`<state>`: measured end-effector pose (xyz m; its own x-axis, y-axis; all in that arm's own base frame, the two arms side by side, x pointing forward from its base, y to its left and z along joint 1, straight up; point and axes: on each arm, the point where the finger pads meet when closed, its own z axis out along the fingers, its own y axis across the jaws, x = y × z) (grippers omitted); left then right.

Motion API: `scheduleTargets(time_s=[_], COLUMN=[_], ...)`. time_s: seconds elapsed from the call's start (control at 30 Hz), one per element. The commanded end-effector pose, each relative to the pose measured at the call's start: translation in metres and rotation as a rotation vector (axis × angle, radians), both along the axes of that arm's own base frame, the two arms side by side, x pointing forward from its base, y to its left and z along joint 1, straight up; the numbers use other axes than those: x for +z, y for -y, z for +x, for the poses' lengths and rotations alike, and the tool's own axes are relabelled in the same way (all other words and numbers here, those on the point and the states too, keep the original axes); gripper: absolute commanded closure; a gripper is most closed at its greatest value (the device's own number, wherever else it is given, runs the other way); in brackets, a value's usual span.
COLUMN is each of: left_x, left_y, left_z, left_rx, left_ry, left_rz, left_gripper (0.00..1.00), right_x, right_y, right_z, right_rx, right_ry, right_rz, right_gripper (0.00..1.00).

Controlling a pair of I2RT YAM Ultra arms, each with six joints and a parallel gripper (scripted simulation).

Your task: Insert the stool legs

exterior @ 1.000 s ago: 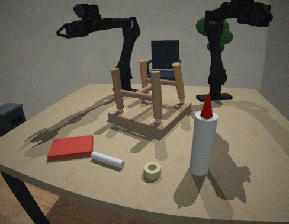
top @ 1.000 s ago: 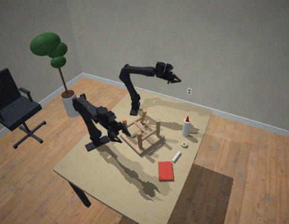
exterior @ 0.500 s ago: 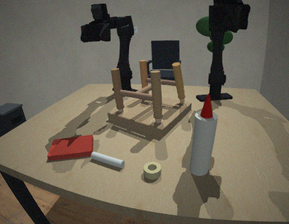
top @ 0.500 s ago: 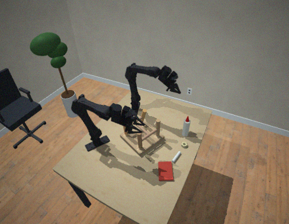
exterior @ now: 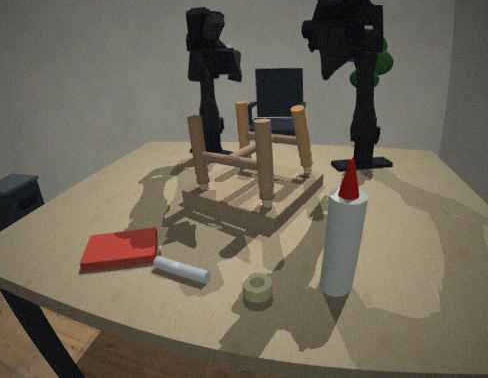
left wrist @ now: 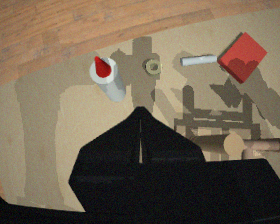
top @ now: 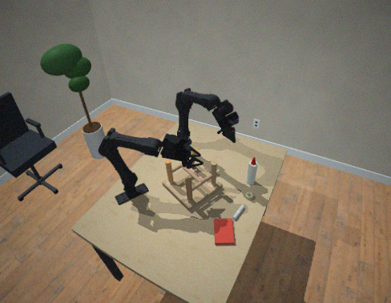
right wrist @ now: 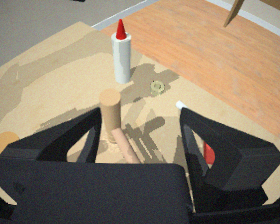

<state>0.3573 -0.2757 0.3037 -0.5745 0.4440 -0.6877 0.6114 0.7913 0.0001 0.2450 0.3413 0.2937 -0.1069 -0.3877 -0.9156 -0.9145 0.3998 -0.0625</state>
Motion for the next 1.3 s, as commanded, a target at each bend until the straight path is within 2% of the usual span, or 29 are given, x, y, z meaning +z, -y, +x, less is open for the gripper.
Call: scheduleTargets(time_s=[0.0,0.2,0.27,0.33,0.53,0.63,0.73,0.87,0.9,0.93,0.97,1.07,1.1,1.17,1.2,1.27], left_x=[-0.005,-0.023,-0.023,-0.023,-0.029,-0.028,-0.027,-0.025,-0.036,-0.03,-0.032,-0.008,-0.026,-0.028,-0.028,-0.019], left_y=[0.017,0.048,0.048,0.053,0.074,0.078,0.08,0.081,0.086,0.086,0.087,0.085,0.093,0.093,0.09,0.087], left_z=[-0.026,-0.064,-0.064,-0.071,-0.092,-0.098,-0.103,-0.105,-0.104,-0.106,-0.106,-0.105,-0.104,-0.103,-0.099,-0.1], left_rx=[-0.061,-0.171,-0.171,-0.185,-0.256,-0.275,-0.291,-0.294,-0.303,-0.305,-0.306,-0.305,-0.315,-0.311,-0.301,-0.299], left_ry=[-0.088,-0.185,-0.185,-0.193,-0.22,-0.22,-0.221,-0.22,-0.234,-0.222,-0.226,-0.171,-0.201,-0.205,-0.205,-0.191], left_rz=[0.06,0.162,0.162,0.186,0.212,0.223,0.227,0.228,0.245,0.234,0.239,0.182,0.209,0.212,0.213,0.198], left_gripper=[1.0,1.0,1.0,1.0,1.0,1.0,1.0,1.0,1.0,1.0,1.0,1.0,1.0,1.0,1.0,1.0], right_x=[-0.005,-0.023,-0.023,-0.016,-0.035,-0.029,-0.038,-0.034,-0.038,-0.042,-0.034,-0.023,-0.043,-0.043,-0.055,-0.047], right_y=[-0.026,-0.056,-0.056,-0.062,-0.072,-0.073,-0.077,-0.074,-0.078,-0.079,-0.076,-0.077,-0.076,-0.076,-0.073,-0.076], right_z=[-0.034,-0.095,-0.095,-0.108,-0.142,-0.154,-0.16,-0.163,-0.165,-0.166,-0.167,-0.166,-0.169,-0.166,-0.164,-0.163], right_rx=[0.139,0.34,0.34,0.374,0.476,0.508,0.53,0.536,0.541,0.545,0.546,0.543,0.55,0.541,0.537,0.537], right_ry=[-0.023,-0.055,-0.055,-0.041,-0.072,-0.064,-0.078,-0.069,-0.076,-0.083,-0.07,-0.05,-0.079,-0.079,-0.096,-0.084], right_rz=[-0.033,-0.088,-0.088,-0.077,-0.122,-0.114,-0.134,-0.123,-0.134,-0.143,-0.126,-0.093,-0.133,-0.132,-0.156,-0.141], right_gripper=[0.31,0.31,0.31,0.31,0.31,0.31,0.31,0.31,0.31,0.31,0.31,0.31,0.31,0.31,0.31,0.31])
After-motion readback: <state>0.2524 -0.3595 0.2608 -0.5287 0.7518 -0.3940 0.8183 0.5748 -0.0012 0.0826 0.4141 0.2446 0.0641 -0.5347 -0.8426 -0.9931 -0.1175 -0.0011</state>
